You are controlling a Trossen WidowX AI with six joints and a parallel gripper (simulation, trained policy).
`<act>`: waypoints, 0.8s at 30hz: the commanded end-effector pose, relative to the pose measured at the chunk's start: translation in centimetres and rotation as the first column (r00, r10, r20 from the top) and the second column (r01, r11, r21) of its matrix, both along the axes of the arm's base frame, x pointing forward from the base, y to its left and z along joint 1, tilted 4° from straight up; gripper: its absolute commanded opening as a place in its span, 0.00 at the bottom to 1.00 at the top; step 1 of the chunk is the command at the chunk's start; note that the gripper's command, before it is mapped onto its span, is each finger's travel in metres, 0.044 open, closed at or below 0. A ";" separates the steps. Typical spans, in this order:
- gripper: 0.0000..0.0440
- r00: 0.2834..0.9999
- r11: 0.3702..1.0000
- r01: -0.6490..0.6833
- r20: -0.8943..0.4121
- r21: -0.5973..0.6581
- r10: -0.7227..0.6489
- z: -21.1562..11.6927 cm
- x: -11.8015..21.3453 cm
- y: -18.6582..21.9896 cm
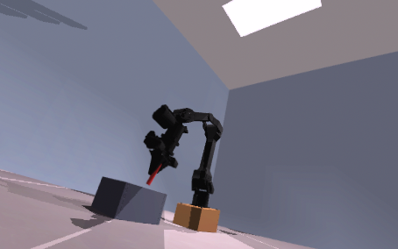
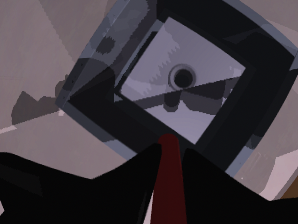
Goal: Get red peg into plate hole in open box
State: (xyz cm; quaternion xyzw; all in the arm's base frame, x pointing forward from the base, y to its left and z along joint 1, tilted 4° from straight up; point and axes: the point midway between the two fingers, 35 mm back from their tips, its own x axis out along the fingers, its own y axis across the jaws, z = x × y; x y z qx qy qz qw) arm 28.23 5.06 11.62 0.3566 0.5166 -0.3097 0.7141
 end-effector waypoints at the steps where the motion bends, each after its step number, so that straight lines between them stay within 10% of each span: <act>1: 0.00 1.000 1.000 0.014 -0.001 0.006 -0.014 -0.2 0.7 -0.7; 24: 0.06 0.993 0.996 0.080 -0.090 0.033 -0.077 -4.6 3.4 -4.1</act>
